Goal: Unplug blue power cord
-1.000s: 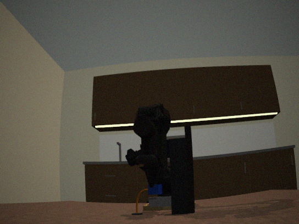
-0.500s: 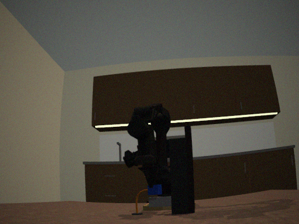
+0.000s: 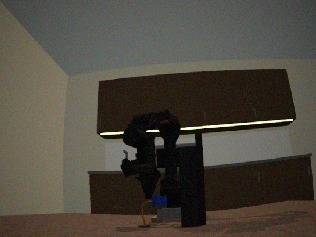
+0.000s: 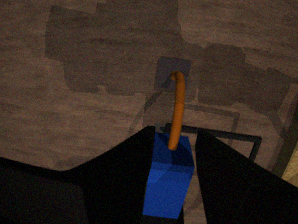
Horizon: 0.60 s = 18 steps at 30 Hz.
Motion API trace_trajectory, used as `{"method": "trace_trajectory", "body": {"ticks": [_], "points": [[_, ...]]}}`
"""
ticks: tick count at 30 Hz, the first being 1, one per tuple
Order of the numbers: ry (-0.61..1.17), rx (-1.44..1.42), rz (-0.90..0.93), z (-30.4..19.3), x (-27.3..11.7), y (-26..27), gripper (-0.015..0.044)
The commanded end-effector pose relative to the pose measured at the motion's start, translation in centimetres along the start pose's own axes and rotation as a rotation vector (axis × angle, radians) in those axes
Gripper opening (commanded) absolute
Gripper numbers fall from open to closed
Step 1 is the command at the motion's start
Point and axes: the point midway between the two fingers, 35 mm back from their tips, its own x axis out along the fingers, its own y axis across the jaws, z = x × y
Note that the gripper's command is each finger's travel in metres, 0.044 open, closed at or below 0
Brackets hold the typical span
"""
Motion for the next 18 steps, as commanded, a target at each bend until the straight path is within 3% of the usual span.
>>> {"method": "trace_trajectory", "body": {"ticks": [1,7,18], "points": [[-0.025,0.032,-0.001,1.8,0.0,-0.3,0.0000],[-0.017,0.014,-0.002,0.8,0.0,-0.1,0.0158],[-0.020,0.024,-0.002,0.8,-0.5,-0.1,0.0160]]}}
